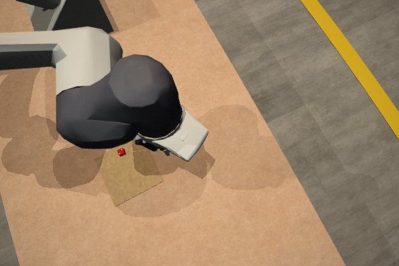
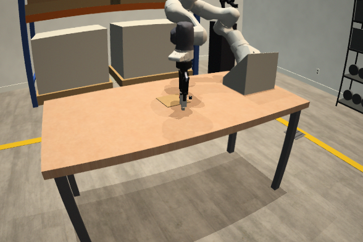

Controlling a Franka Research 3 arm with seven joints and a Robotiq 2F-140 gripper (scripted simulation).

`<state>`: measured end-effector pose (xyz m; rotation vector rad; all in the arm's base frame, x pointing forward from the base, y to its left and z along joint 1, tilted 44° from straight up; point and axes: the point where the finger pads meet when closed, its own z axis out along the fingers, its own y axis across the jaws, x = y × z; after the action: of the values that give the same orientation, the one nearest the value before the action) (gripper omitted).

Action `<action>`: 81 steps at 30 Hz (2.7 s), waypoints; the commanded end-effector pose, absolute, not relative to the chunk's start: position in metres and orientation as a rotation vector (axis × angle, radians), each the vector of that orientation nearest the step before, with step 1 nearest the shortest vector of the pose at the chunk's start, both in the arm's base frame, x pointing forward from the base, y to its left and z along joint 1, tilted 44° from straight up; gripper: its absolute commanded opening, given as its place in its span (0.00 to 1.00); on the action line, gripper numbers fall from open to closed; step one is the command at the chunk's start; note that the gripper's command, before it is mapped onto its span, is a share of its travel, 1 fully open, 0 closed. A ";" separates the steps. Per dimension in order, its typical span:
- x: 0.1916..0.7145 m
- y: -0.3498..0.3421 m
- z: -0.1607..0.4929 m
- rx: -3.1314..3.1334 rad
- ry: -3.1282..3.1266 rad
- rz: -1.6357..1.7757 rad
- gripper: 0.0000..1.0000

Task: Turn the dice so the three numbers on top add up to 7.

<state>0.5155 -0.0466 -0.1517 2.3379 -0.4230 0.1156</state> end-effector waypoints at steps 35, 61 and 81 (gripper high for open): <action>0.516 -0.048 -0.155 2.338 -0.427 0.120 0.19; 0.515 -0.061 -0.168 2.338 -0.427 0.120 0.19; 0.515 -0.061 -0.168 2.338 -0.427 0.120 0.19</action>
<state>0.5142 -0.0614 -0.1675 2.3374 -0.4205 0.1139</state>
